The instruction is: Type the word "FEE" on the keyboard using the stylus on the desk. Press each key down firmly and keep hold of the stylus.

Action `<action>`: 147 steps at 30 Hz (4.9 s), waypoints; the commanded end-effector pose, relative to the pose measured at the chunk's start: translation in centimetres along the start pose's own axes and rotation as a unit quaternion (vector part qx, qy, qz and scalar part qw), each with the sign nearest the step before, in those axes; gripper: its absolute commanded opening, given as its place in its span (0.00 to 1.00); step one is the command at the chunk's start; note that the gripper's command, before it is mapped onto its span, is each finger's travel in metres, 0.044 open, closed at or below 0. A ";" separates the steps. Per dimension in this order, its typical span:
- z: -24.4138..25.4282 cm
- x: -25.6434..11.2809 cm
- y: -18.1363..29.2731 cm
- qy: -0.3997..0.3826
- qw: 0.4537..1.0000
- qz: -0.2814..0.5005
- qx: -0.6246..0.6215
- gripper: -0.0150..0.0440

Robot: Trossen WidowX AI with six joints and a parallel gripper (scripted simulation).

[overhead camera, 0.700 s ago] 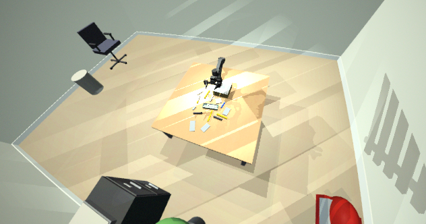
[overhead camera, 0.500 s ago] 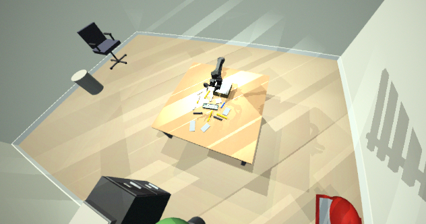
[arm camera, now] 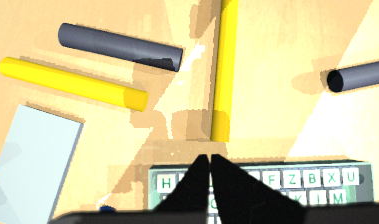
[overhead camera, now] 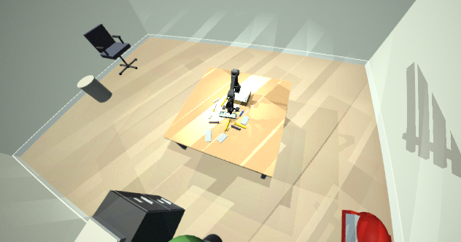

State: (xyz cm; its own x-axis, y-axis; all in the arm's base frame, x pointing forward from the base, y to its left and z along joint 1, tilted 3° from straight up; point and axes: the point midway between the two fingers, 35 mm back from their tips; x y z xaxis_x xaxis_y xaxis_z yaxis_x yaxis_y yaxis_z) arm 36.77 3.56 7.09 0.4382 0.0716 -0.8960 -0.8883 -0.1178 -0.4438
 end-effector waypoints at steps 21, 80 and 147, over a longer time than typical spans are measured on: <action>-5.8 5.1 6.4 -0.013 0.981 0.195 -0.001 0.25; -1.7 1.9 8.2 -0.015 0.981 0.196 -0.001 0.25; 10.6 1.1 9.3 -0.436 0.167 -0.042 -0.883 0.51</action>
State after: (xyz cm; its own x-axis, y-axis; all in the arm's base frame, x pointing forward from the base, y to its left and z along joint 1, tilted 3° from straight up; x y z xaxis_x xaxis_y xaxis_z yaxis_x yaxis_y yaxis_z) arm 28.24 11.35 2.67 -0.3528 0.1683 -0.9204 0.7859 -0.4806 -0.3891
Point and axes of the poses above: the point midway between the two fingers, 35 mm back from their tips, its own x axis out along the fingers, its own z axis across the jaws, y = z × x, and after that the axes turned 3 degrees about -x, right-handed
